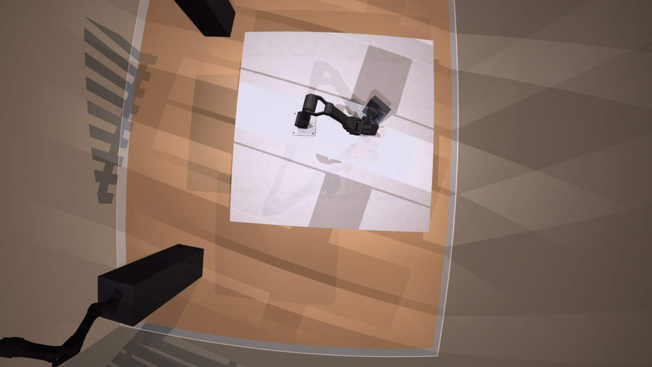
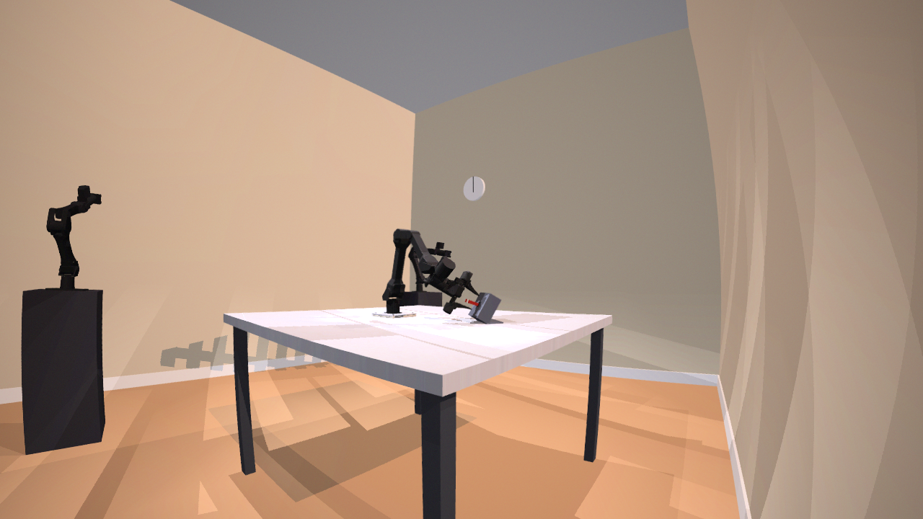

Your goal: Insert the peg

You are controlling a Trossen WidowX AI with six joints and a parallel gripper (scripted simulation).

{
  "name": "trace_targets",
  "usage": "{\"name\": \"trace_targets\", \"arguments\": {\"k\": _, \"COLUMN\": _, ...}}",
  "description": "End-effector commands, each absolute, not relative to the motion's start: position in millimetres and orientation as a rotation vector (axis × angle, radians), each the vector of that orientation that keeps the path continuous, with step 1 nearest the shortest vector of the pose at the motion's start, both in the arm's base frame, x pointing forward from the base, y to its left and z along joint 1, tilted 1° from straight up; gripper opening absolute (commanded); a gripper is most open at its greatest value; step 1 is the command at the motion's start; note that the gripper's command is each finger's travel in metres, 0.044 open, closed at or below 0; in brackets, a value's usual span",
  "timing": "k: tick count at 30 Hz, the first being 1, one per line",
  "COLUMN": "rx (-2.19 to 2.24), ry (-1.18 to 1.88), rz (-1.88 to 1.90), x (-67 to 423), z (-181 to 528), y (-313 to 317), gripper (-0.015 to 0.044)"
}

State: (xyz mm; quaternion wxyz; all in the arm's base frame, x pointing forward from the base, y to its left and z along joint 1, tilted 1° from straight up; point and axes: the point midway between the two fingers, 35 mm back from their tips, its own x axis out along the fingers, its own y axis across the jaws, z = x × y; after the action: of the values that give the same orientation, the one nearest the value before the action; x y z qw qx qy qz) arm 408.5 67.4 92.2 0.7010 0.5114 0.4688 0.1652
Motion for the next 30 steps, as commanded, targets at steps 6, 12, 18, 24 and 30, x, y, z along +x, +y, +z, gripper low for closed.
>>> {"name": "trace_targets", "arguments": {"k": 6, "rx": 1.135, "ry": 1.047, "rz": 0.364, "x": 404, "z": 96, "y": 59, "gripper": 0.044}}
{"name": "trace_targets", "arguments": {"k": 12, "rx": 1.133, "ry": 1.049, "rz": 0.361, "x": 399, "z": 101, "y": 50, "gripper": 0.044}}
{"name": "trace_targets", "arguments": {"k": 18, "rx": 1.131, "ry": 1.051, "rz": 0.358, "x": 395, "z": 106, "y": 41, "gripper": 0.044}}
{"name": "trace_targets", "arguments": {"k": 24, "rx": 1.129, "ry": 1.052, "rz": 0.356, "x": 390, "z": 110, "y": 32, "gripper": 0.044}}
{"name": "trace_targets", "arguments": {"k": 30, "rx": 1.129, "ry": 1.053, "rz": 0.354, "x": 384, "z": 115, "y": 23, "gripper": 0.044}}
